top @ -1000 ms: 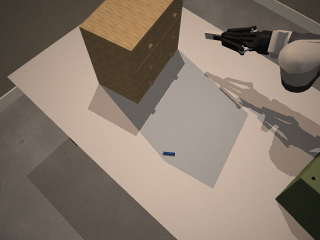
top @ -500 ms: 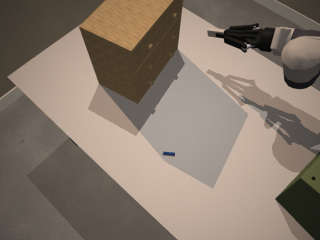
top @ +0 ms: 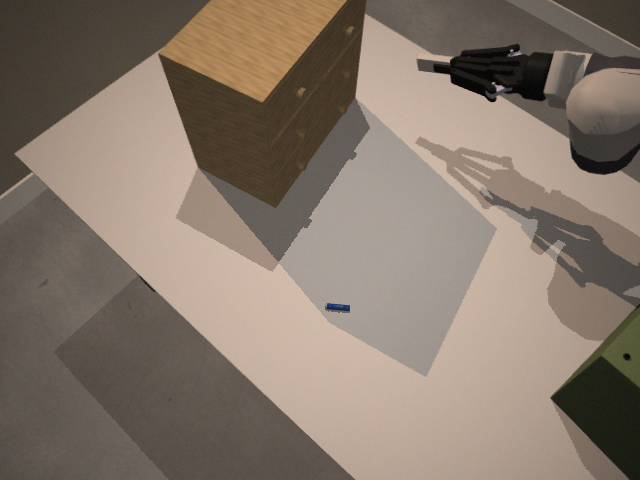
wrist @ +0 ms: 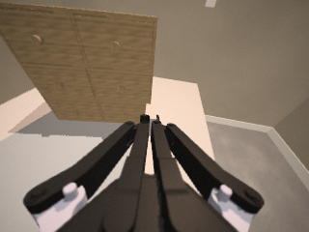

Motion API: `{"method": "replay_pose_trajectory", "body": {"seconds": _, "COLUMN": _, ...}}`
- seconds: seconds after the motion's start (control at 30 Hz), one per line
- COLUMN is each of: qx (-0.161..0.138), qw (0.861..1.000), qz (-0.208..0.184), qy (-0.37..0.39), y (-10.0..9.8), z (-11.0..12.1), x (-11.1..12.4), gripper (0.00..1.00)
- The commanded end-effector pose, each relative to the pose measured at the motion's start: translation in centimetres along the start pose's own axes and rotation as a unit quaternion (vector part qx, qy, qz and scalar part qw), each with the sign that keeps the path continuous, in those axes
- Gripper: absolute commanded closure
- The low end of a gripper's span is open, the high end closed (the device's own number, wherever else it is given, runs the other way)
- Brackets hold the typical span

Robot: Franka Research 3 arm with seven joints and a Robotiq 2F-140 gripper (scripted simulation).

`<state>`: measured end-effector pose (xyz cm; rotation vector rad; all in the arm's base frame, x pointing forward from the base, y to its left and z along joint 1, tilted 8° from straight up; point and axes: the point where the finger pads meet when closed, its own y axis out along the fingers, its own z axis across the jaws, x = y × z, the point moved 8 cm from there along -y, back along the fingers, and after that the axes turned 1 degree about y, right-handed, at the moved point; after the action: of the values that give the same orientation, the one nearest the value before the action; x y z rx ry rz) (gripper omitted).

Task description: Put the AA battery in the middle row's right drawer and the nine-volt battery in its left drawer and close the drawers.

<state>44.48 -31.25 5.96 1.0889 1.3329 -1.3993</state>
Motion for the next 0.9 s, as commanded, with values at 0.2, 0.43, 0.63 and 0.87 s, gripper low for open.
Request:
{"method": "replay_pose_trajectory", "body": {"seconds": 0.2, "qx": -0.003, "qw": 1.0, "qz": -0.001, "qy": 0.001, "y": 0.03, "z": 0.15, "x": -0.01, "gripper": 1.0}}
{"method": "replay_pose_trajectory", "body": {"seconds": 0.43, "qx": -0.003, "qw": 1.0, "qz": -0.001, "qy": 0.001, "y": 0.01, "z": 0.22, "x": -0.01, "gripper": 1.0}}
{"method": "replay_pose_trajectory", "body": {"seconds": 0.63, "qx": -0.003, "qw": 1.0, "qz": -0.001, "qy": 0.001, "y": 0.01, "z": 0.23, "x": -0.01, "gripper": 1.0}}
{"method": "replay_pose_trajectory", "body": {"seconds": 0.87, "qx": -0.004, "qw": 1.0, "qz": -0.007, "qy": 0.002, "y": -0.12, "z": 0.25, "x": -0.14, "gripper": 1.0}}
